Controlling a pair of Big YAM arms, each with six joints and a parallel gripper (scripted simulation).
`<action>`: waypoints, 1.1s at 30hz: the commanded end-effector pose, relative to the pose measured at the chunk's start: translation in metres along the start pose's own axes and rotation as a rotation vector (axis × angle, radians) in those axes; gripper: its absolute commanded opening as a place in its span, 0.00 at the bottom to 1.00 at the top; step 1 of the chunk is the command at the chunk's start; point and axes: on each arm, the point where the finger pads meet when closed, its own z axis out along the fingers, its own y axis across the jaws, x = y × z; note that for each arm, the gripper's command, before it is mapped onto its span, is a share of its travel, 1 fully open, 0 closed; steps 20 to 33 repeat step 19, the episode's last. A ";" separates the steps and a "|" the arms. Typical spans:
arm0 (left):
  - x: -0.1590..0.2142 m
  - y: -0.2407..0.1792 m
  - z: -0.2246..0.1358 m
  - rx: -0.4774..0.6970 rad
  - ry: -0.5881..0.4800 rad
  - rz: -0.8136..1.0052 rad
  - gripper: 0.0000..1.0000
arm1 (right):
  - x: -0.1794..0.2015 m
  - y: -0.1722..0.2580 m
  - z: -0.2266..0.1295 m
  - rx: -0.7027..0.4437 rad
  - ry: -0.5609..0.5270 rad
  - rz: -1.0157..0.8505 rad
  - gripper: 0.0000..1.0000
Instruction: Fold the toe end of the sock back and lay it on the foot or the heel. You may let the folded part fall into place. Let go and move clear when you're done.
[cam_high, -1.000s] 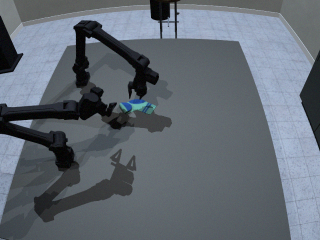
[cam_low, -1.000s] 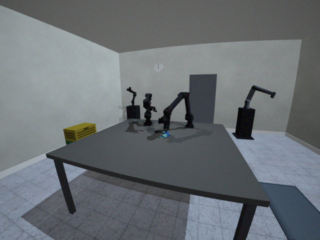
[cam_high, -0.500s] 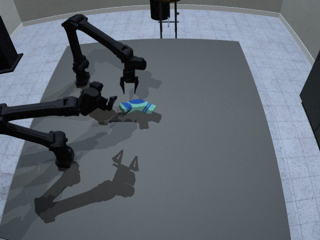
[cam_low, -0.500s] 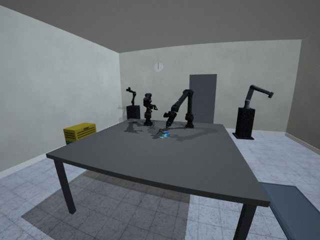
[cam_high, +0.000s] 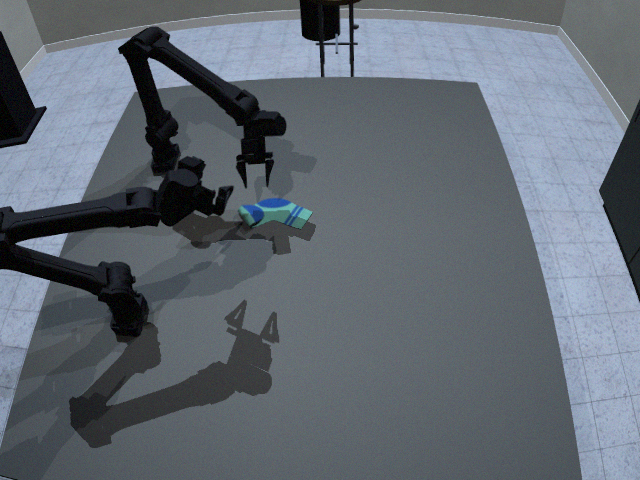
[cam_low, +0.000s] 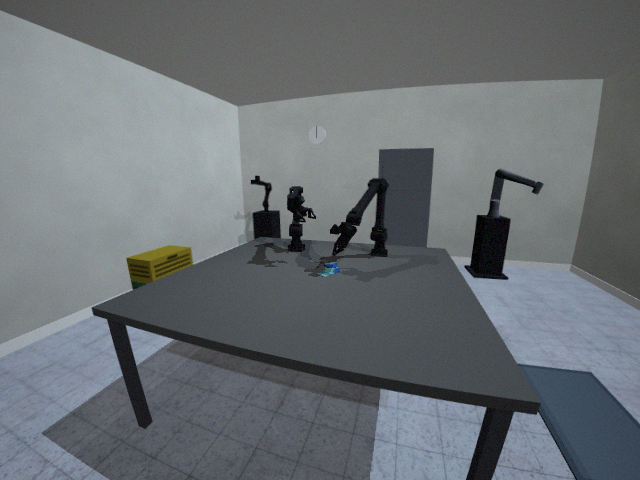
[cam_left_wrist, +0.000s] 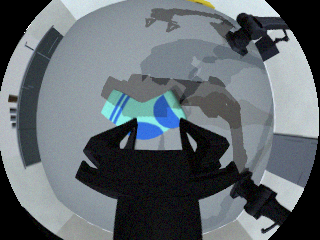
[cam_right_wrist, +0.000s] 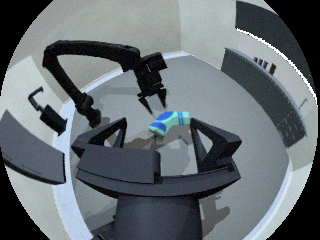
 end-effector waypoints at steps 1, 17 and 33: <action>-0.010 0.011 -0.004 -0.027 -0.019 0.017 0.65 | -0.036 0.000 -0.002 -0.004 -0.033 -0.058 1.00; -0.010 0.011 -0.004 -0.027 -0.019 0.017 0.65 | -0.037 0.000 -0.002 -0.003 -0.038 -0.059 1.00; -0.010 0.011 -0.004 -0.027 -0.019 0.017 0.65 | -0.037 0.000 -0.002 -0.003 -0.038 -0.059 1.00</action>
